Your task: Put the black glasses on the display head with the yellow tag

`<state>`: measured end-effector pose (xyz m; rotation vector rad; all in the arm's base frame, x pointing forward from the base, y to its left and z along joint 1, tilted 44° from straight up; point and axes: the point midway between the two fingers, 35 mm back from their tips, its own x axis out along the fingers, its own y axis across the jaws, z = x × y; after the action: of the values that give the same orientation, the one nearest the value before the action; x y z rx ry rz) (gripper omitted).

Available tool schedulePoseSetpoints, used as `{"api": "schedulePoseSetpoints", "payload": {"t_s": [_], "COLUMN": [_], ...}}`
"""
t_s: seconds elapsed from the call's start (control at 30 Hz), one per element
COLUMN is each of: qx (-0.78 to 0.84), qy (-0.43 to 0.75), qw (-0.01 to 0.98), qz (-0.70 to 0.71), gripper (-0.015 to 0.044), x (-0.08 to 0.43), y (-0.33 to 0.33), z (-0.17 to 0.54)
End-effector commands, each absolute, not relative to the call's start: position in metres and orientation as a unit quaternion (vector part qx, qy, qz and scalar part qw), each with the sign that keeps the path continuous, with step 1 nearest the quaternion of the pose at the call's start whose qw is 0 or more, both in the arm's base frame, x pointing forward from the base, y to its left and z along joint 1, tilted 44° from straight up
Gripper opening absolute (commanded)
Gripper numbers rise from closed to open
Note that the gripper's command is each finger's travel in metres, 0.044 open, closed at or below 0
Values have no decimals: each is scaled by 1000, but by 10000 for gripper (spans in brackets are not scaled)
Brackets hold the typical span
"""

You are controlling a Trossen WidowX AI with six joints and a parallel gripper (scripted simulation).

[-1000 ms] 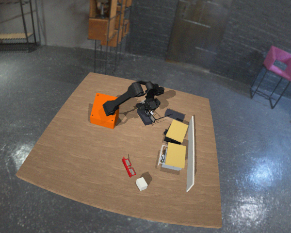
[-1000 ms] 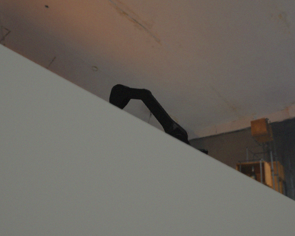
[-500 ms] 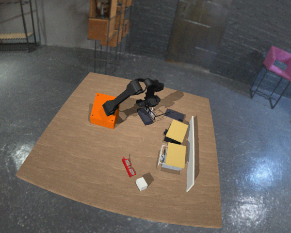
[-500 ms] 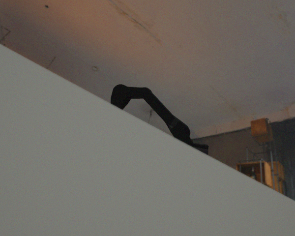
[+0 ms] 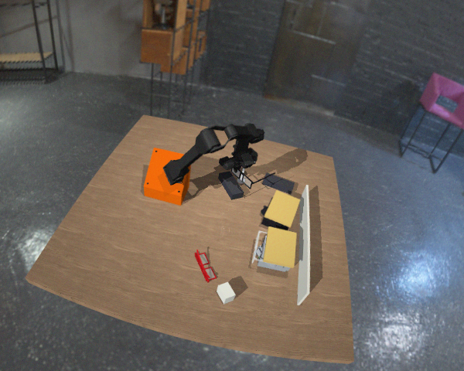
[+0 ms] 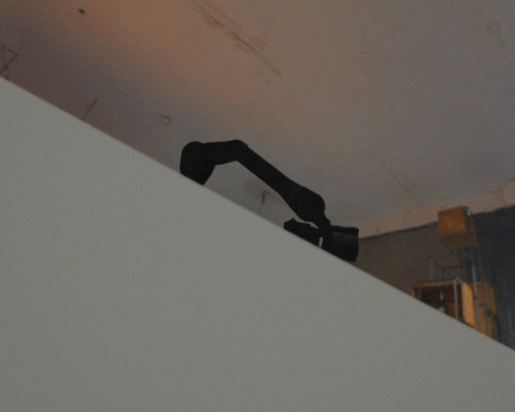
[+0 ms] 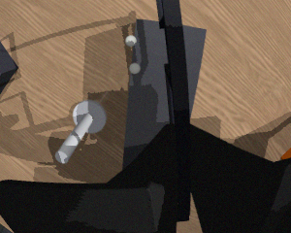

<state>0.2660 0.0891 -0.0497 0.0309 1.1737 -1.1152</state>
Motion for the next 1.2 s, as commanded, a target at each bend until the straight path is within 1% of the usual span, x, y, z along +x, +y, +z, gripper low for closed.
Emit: {"api": "schedulePoseSetpoints", "payload": {"t_s": [0.0,0.6,1.17], "qx": [-9,-129,-133], "qy": [539,610,612], "qw": [691,678,677], "qz": [-481,-390,-386], "gripper": [0,0,0], "x": [270,265,266], "y": [75,-1,-10], "z": [-34,30,23]}}
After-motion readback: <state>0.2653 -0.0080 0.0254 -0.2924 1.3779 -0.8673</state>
